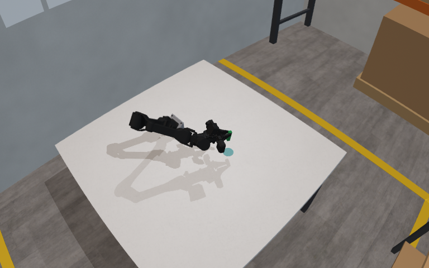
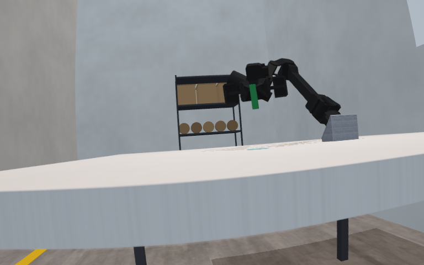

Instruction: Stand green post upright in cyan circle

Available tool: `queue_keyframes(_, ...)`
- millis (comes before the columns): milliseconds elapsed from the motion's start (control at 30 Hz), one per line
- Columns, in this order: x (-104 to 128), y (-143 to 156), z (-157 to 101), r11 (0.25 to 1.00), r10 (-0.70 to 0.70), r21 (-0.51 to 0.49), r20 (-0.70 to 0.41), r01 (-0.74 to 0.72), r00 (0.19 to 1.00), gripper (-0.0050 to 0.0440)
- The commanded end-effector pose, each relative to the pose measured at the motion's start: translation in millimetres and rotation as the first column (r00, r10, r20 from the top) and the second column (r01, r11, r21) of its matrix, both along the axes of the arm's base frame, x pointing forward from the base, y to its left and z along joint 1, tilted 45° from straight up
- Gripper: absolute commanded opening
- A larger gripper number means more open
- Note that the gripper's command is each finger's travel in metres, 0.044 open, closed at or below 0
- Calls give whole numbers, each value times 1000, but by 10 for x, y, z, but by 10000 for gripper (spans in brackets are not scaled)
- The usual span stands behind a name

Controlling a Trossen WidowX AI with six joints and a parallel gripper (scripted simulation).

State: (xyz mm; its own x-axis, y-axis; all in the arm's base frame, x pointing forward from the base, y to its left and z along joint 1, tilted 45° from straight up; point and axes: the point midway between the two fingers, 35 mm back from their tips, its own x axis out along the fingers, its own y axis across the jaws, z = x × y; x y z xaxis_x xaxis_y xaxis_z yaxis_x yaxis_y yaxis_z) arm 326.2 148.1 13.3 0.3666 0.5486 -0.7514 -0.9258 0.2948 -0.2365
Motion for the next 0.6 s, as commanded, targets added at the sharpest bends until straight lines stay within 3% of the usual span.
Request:
queue_keyframes(0,-5,6,98,999,21,27,51,-22,999,22)
queue_keyframes(567,-1,10,112,999,26,36,66,-29,997,22)
